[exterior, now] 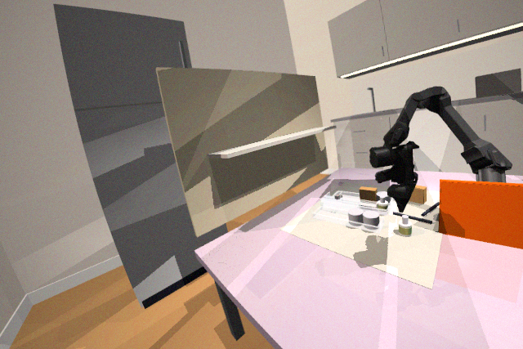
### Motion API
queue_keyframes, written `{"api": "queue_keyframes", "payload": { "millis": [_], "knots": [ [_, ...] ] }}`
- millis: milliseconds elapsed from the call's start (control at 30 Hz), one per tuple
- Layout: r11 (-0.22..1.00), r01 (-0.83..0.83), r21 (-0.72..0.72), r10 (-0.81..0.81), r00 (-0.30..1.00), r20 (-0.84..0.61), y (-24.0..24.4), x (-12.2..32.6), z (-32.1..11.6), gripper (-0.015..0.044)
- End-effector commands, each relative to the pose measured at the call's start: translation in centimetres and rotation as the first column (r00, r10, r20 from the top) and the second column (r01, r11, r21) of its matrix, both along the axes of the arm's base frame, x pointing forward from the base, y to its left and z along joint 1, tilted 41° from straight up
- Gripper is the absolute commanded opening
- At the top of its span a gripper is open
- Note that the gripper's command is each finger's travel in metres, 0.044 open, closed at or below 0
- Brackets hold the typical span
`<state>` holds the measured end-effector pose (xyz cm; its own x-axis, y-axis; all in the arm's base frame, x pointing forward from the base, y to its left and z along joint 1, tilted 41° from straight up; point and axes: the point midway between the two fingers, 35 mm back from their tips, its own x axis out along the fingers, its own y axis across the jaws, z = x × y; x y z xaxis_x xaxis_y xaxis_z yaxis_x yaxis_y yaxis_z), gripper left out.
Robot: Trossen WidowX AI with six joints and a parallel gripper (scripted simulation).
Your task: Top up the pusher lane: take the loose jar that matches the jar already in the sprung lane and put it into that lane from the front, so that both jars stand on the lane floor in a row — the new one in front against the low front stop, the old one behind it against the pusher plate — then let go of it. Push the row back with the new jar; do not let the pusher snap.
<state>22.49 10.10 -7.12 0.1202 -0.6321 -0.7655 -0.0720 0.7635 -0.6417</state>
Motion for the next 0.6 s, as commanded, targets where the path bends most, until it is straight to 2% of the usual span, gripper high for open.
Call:
{"api": "queue_keyframes", "payload": {
  "millis": [0, 100, 567],
  "knots": [
    [1.000, 0.020, -0.007, -0.020, 1.000, -0.005, -0.4, -0.3, -0.3, 0.0440],
    [1.000, 0.020, -0.008, -0.020, 1.000, -0.004, -2.0, -0.1, -2.5, 0.0440],
    [1.000, 0.020, -0.009, -0.021, 1.000, -0.004, -3.1, 0.1, -3.9, 0.0440]
  ]
}}
